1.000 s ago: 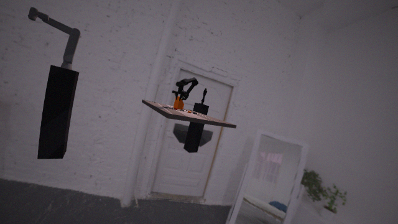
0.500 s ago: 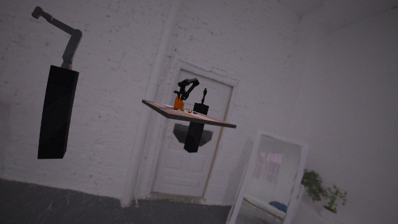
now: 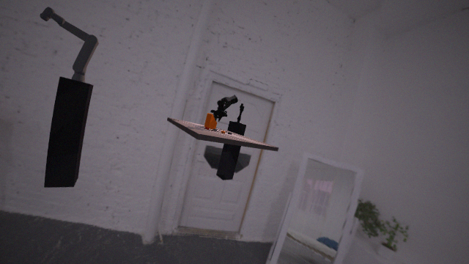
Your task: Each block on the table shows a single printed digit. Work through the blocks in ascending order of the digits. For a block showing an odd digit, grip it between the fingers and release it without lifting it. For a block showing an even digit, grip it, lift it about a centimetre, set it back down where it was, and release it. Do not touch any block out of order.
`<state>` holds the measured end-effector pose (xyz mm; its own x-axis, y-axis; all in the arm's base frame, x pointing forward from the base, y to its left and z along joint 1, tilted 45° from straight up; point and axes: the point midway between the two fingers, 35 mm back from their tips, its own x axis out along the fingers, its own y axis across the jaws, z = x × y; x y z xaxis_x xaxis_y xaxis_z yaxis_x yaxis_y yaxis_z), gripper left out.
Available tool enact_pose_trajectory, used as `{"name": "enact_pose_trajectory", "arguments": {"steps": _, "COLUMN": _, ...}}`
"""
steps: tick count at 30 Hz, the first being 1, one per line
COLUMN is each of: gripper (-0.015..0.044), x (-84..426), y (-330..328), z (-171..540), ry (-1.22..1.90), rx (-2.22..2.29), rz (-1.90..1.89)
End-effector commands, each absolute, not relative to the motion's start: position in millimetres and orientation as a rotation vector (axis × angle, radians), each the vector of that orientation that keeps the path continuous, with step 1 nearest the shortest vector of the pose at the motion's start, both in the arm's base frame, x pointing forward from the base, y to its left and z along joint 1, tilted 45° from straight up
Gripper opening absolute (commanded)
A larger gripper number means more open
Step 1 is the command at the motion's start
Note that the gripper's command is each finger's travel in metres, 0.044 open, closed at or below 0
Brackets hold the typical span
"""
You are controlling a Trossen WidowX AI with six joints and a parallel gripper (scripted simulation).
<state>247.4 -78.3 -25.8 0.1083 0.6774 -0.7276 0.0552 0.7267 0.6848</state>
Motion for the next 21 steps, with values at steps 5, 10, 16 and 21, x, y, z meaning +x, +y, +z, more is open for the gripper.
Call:
{"name": "enact_pose_trajectory", "arguments": {"steps": 5, "gripper": 0.0383, "x": 246, "y": -26, "z": -69, "ry": 1.424, "rx": 0.675, "rz": 0.529}}
{"name": "enact_pose_trajectory", "arguments": {"steps": 10, "gripper": 0.0400, "x": 246, "y": -26, "z": -69, "ry": 1.424, "rx": 0.675, "rz": 0.529}}
{"name": "enact_pose_trajectory", "arguments": {"steps": 16, "gripper": 0.0400, "x": 247, "y": -20, "z": -75, "ry": 1.424, "rx": 0.675, "rz": 0.529}}
{"name": "enact_pose_trajectory", "arguments": {"steps": 21, "gripper": 0.0400, "x": 248, "y": -15, "z": -81, "ry": 1.424, "rx": 0.675, "rz": 0.529}}
